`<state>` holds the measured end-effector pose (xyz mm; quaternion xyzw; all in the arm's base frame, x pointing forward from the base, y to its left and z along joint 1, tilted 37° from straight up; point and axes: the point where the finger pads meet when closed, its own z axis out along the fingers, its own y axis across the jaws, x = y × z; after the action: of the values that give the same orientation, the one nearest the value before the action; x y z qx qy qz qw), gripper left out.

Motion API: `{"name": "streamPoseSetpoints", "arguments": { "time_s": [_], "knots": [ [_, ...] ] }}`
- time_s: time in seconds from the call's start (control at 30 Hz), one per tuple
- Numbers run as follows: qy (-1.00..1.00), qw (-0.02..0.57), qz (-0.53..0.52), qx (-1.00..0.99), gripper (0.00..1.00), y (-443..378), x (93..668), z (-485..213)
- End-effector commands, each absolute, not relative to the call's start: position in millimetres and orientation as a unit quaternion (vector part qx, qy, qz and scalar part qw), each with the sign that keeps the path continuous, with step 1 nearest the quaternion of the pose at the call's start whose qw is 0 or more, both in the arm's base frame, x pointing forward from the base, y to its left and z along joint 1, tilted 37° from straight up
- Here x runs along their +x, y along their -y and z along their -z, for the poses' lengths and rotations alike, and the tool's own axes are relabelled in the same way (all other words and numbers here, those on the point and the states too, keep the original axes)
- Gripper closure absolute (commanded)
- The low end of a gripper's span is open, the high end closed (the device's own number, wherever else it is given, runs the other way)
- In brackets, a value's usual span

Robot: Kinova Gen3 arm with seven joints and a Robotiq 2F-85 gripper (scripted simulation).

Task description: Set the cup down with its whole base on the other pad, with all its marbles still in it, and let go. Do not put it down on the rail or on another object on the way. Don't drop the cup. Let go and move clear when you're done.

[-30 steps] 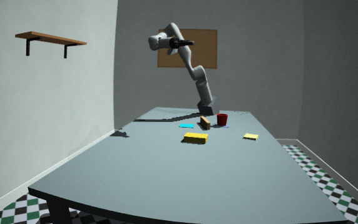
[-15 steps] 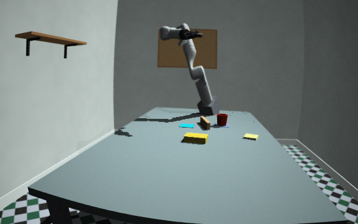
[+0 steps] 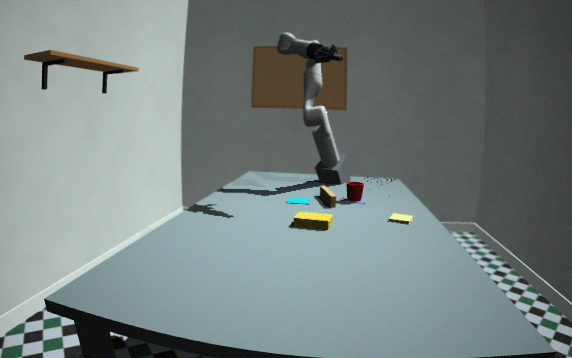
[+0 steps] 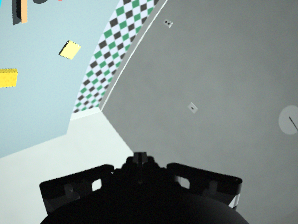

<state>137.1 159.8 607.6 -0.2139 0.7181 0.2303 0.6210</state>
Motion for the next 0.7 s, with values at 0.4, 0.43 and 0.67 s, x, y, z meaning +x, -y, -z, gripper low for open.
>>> {"name": "streamPoseSetpoints", "arguments": {
  "time_s": [0.4, 0.43, 0.67],
  "knots": [
    [-0.741, 0.611, -0.219, -0.173, 1.00, -180, 143, -591],
    [-0.741, 0.611, -0.219, -0.173, 1.00, -180, 143, -591],
    [-0.749, 0.605, -0.218, -0.160, 1.00, -187, 147, -585]
  ]
}}
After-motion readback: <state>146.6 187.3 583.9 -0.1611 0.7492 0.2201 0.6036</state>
